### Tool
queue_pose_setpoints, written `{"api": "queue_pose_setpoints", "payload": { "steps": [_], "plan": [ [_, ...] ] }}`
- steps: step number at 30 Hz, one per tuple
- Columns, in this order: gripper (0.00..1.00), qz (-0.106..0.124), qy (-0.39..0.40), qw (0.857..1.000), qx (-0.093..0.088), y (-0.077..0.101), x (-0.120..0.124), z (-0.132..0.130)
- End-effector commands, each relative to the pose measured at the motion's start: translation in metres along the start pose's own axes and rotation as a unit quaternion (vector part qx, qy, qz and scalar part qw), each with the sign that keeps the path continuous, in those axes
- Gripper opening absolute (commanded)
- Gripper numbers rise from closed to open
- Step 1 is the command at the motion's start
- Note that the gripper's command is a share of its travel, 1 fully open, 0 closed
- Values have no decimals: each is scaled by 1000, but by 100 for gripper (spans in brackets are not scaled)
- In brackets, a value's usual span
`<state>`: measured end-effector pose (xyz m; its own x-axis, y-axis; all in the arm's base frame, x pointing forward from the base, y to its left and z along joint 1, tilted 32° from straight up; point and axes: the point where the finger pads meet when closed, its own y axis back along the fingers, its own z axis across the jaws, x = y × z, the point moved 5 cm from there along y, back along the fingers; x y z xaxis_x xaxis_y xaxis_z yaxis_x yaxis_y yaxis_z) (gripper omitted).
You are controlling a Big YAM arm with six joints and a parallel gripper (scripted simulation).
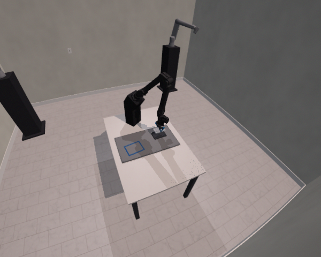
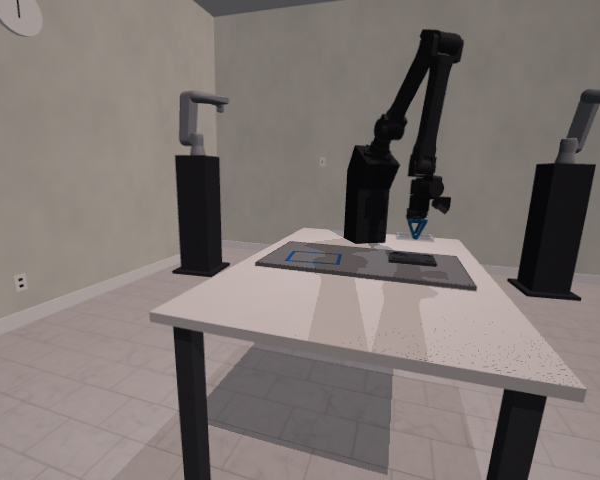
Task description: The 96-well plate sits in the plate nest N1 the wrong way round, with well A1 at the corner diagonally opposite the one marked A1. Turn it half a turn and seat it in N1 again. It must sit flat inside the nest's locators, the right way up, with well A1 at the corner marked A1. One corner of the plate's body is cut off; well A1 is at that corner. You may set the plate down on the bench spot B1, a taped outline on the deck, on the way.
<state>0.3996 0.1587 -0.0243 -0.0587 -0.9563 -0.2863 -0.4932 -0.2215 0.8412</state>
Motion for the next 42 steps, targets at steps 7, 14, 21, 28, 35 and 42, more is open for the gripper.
{"api": "queue_pose_setpoints", "payload": {
  "steps": [7,14,21,28,35,42],
  "plan": [
    [0,-3,5,1000,-2,-21,-4,7],
    [0,-3,3,1000,-2,-29,-4,7],
    [0,-3,3,1000,-2,-41,-4,8],
    [0,-3,3,1000,-2,-53,-4,9],
    [0,-3,3,1000,-3,-61,-4,9],
    [0,1,3,1000,-9,-65,0,16]
  ]
}}
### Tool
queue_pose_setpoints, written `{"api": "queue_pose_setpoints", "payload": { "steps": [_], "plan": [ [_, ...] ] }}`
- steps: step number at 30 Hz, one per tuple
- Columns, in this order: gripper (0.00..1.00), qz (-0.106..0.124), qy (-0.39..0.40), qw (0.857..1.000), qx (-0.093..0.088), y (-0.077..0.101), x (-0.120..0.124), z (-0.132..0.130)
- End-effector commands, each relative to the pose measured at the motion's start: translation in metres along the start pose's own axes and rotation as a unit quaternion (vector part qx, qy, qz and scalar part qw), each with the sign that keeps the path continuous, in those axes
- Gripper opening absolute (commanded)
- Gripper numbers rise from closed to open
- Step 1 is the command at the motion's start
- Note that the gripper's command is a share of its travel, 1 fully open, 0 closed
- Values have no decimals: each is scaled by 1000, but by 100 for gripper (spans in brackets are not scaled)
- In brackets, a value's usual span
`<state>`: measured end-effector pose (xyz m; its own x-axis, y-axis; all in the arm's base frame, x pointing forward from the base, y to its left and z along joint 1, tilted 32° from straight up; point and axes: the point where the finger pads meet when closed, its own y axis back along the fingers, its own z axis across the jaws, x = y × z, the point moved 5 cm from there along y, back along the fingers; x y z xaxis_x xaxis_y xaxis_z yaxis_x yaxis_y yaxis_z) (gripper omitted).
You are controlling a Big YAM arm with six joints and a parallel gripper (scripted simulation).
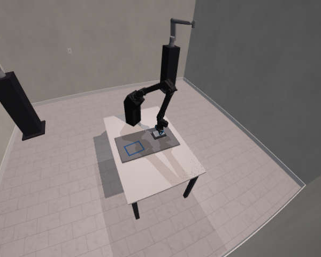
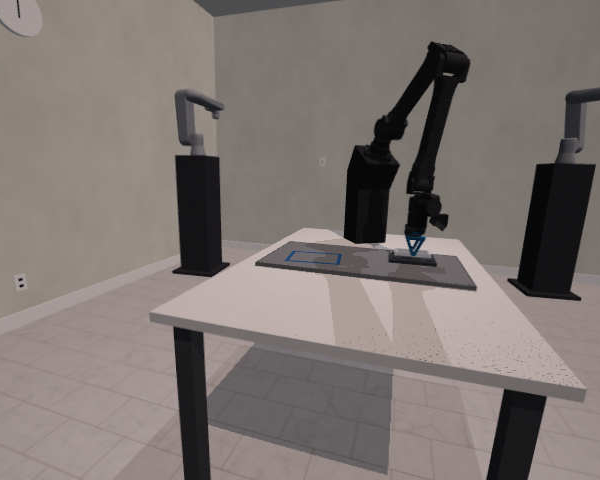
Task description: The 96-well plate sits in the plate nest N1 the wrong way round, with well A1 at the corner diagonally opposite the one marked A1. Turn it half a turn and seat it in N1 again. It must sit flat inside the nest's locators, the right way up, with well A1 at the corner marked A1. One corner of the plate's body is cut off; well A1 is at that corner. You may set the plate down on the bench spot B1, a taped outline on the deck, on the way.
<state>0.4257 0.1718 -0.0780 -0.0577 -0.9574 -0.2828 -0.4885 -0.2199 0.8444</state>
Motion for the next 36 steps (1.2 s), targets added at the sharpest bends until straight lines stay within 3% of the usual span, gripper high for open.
{"api": "queue_pose_setpoints", "payload": {
  "steps": [1,36],
  "plan": [
    [0,-1,2,1000,-5,-4,-2,11],
    [0,0,2,1000,-7,-5,-4,8]
  ]
}}
